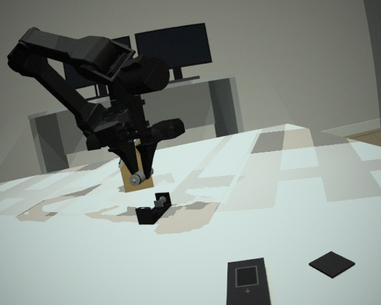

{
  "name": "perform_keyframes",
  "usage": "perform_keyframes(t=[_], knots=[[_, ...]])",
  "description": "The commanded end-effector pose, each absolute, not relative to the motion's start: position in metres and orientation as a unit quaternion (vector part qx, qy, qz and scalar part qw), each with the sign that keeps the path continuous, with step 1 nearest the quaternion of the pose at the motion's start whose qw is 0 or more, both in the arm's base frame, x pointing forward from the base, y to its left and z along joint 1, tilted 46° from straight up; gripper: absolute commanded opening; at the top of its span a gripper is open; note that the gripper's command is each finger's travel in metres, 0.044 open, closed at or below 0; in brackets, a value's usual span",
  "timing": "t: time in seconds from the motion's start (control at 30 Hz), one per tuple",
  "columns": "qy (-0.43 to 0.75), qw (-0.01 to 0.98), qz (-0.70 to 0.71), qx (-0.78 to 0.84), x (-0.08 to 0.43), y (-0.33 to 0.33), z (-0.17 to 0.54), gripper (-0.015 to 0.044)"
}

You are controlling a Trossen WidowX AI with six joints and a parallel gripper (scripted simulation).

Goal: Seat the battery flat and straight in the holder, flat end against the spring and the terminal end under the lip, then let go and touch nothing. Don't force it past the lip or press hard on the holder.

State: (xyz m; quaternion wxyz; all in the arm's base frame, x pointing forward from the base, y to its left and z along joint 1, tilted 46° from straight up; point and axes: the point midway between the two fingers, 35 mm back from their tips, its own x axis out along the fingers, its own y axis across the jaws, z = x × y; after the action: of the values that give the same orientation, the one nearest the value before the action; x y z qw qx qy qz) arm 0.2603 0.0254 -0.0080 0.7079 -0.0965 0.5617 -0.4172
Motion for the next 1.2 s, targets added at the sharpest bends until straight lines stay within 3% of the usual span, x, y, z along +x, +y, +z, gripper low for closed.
perform_keyframes(t=[0.0, 1.17], knots=[[0.567, 0.707, -0.409, -0.105, 0.259, 0.036, -0.014, 0.0067], [0.443, 0.798, -0.372, -0.169, 0.264, 0.002, -0.047, 0.0067]])
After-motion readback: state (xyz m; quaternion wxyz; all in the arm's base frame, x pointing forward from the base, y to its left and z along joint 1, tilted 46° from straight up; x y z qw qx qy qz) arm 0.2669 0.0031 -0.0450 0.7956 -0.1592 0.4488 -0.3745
